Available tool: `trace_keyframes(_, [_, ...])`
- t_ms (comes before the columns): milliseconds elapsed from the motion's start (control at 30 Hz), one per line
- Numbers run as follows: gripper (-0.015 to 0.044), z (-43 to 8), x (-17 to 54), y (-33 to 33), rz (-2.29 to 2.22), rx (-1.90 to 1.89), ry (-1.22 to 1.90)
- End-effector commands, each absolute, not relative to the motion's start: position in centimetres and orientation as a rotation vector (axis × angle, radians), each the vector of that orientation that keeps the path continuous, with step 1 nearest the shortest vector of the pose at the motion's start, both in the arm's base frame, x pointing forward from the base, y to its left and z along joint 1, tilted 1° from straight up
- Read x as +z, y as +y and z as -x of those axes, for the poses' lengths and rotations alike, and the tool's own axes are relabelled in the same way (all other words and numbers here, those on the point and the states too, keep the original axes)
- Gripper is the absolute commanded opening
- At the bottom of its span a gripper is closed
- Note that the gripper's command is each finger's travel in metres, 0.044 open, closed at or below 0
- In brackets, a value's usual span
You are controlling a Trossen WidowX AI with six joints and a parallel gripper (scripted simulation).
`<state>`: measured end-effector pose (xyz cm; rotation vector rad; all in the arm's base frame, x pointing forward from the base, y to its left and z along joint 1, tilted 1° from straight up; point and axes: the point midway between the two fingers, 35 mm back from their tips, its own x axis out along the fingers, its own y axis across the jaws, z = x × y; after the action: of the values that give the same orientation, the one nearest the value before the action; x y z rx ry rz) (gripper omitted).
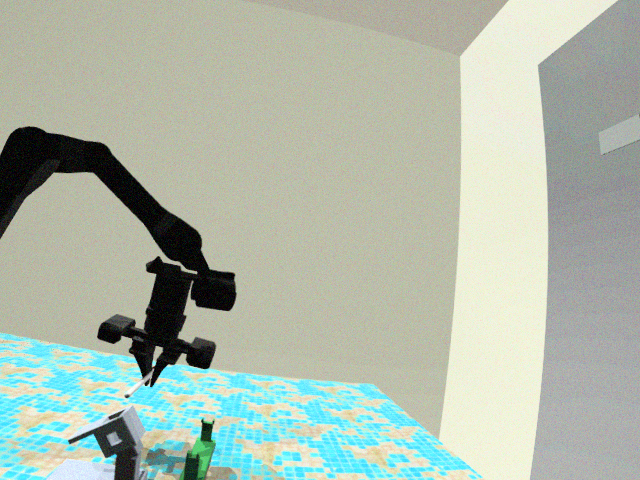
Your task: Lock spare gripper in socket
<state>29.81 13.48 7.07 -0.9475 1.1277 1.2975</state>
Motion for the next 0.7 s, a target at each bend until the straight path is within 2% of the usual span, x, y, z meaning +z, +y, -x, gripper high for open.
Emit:
trace_keyframes(0, [0.0000,-30.5,7.2,13.7,0.945,1.294,1.128])
trace_keyframes(667, [0.0000,-36.5,8.4,15.0,0.926,1.267,1.131])
